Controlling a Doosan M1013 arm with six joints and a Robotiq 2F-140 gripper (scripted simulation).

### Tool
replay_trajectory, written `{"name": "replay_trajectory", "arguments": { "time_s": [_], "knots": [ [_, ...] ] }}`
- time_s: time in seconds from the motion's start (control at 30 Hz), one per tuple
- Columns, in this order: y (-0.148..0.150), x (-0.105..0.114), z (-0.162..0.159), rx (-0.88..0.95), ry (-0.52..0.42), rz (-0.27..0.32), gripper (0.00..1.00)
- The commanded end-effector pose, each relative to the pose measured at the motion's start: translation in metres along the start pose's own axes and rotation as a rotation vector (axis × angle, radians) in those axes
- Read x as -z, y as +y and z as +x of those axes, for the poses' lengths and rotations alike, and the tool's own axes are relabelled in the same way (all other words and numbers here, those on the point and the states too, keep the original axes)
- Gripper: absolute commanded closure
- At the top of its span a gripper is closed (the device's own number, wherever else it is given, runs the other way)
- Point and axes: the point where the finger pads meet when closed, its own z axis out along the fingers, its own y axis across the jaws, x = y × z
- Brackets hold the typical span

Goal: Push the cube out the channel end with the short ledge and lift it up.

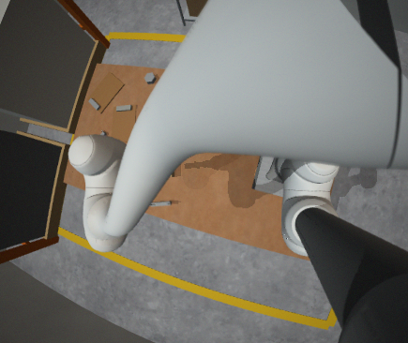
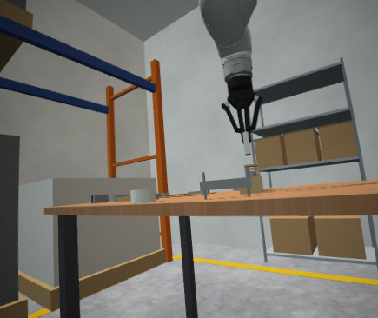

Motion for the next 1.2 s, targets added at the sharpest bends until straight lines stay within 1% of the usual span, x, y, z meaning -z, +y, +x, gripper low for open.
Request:
{"name": "replay_trajectory", "arguments": {
  "time_s": [0.0,0.03,0.1,0.2,0.4,0.6,0.67,0.83,1.17],
  "knots": [
    [-0.001,-0.018,-0.002,0.000,0.001,0.000,1.00],
    [-0.001,-0.025,-0.002,0.000,0.001,0.000,1.00],
    [-0.001,-0.025,-0.002,0.000,0.001,0.000,1.00],
    [-0.001,-0.038,-0.002,0.000,0.001,0.000,1.00],
    [-0.001,-0.041,-0.002,0.000,0.001,0.000,1.00],
    [-0.001,-0.053,-0.002,0.000,0.001,0.000,1.00],
    [-0.001,-0.053,-0.002,0.000,0.001,0.000,1.00],
    [-0.001,-0.063,-0.002,0.000,0.001,0.000,1.00],
    [-0.001,-0.065,0.004,0.000,0.001,0.000,1.00]
  ]
}}
